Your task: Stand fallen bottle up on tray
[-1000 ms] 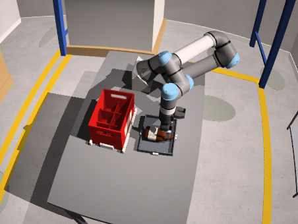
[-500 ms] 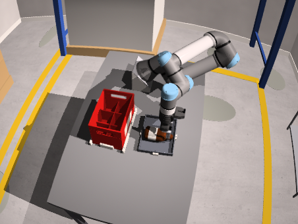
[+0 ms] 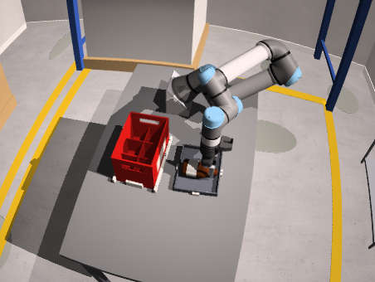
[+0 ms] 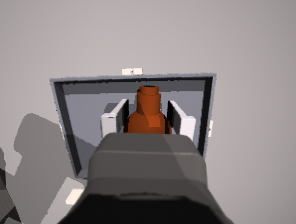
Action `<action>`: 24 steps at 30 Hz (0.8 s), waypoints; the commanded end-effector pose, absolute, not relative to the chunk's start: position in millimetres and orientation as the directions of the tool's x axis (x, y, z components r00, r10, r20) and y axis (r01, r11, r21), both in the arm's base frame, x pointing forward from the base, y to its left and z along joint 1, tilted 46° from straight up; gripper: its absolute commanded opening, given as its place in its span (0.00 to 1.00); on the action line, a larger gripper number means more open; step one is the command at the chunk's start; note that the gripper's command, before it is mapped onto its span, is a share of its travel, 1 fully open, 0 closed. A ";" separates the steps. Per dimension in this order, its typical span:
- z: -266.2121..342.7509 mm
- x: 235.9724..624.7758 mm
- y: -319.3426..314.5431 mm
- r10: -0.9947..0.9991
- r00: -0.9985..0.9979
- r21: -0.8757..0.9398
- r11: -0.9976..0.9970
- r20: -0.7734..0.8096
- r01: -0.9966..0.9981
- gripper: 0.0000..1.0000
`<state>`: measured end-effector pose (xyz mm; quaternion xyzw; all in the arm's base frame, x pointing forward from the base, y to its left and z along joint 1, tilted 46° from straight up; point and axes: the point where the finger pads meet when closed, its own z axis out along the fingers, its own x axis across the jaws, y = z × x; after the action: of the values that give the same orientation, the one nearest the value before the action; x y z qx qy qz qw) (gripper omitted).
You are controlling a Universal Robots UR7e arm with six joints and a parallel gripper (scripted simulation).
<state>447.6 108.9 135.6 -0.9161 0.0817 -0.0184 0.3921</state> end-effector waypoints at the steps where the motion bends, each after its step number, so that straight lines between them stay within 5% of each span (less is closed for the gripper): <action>1: 128.8 448.0 115.6 -0.164 0.986 -0.723 -0.678 -0.034 -0.137 1.00; 24: 114.8 449.8 130.1 -0.164 0.986 -0.723 -0.678 -0.034 -0.137 1.00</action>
<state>449.5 126.1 118.9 -0.9160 0.0815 -0.0177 0.3924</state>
